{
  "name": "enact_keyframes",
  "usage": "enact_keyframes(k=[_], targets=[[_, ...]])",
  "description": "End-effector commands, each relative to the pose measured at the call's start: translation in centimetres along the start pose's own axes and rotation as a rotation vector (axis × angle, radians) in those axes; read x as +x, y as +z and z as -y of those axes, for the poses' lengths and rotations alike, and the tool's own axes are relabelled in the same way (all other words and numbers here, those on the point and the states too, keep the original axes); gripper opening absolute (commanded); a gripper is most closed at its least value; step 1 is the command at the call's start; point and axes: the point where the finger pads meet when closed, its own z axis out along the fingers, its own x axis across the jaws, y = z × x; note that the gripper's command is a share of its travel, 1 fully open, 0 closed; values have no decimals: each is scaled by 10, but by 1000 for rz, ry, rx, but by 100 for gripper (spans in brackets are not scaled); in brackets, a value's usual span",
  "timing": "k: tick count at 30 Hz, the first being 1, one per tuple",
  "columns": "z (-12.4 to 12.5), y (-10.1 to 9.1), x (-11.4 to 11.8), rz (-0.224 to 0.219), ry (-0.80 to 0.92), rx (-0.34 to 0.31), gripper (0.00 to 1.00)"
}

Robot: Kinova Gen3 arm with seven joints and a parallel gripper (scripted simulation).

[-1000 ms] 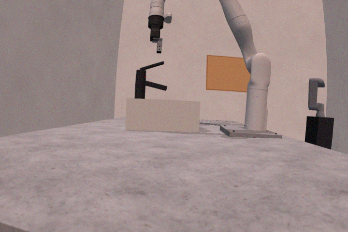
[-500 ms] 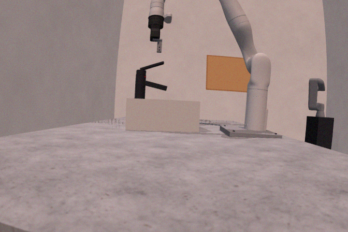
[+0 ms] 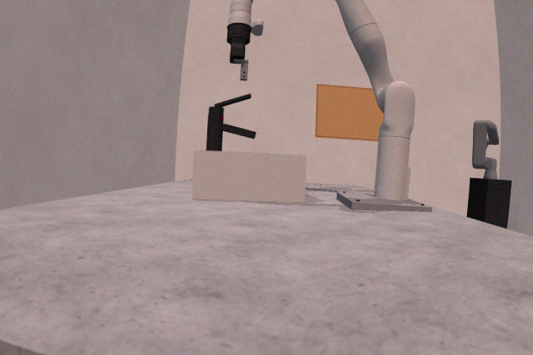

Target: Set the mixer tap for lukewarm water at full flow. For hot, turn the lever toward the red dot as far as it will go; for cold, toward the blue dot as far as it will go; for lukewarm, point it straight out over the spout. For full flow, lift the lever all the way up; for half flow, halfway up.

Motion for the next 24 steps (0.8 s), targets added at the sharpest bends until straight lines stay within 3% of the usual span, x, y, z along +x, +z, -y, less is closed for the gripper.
enact_keyframes(k=[1, 24], targets=[[0, -1, 0, 1, -1, -2, 0], [2, -1, -3, -2, -114, -1, 0]])
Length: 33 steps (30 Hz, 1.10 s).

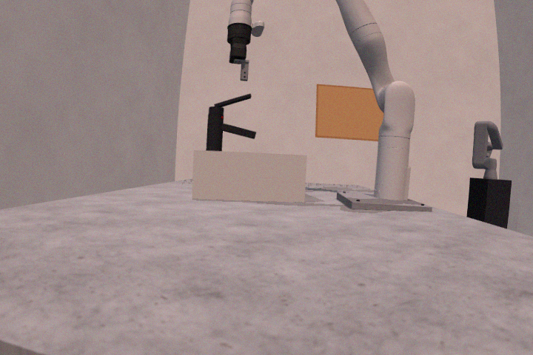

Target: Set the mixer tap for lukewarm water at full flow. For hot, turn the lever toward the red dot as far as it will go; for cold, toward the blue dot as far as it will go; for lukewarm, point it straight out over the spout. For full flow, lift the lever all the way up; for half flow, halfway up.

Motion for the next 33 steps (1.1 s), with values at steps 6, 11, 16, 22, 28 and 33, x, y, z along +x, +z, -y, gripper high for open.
enact_keyframes(k=[6, 11, 16, 22, 28, 33], targets=[[2, -1, -2, -1, -63, -2, 0], [3, -1, -4, -3, -147, -2, 0], [4, -1, -7, -6, -250, -2, 0], [6, -1, -9, -8, -346, -2, 0], [7, -1, -13, -11, -510, -3, 0], [8, -1, -16, -13, -663, -4, 0]])
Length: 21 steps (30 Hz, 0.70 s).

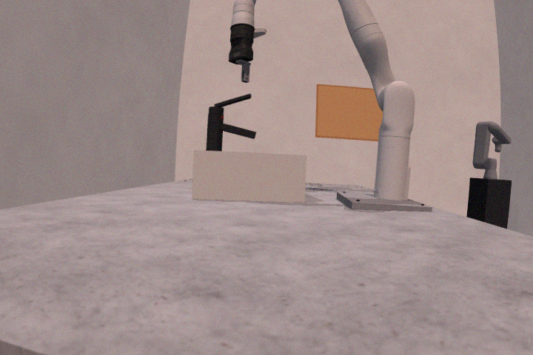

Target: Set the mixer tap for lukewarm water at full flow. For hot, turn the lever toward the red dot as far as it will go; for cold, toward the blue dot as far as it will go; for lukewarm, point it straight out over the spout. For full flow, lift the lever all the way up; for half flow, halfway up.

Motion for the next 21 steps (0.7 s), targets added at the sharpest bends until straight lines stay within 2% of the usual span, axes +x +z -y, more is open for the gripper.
enact_keyframes(k=[1, 4, 19, 21], targets=[[4, -2, -1, 1, -61, -4, 0], [4, -2, -2, 1, -94, -5, 0], [6, -3, -8, -1, -633, -8, 0], [6, -3, -8, -1, -633, -8, 0]])
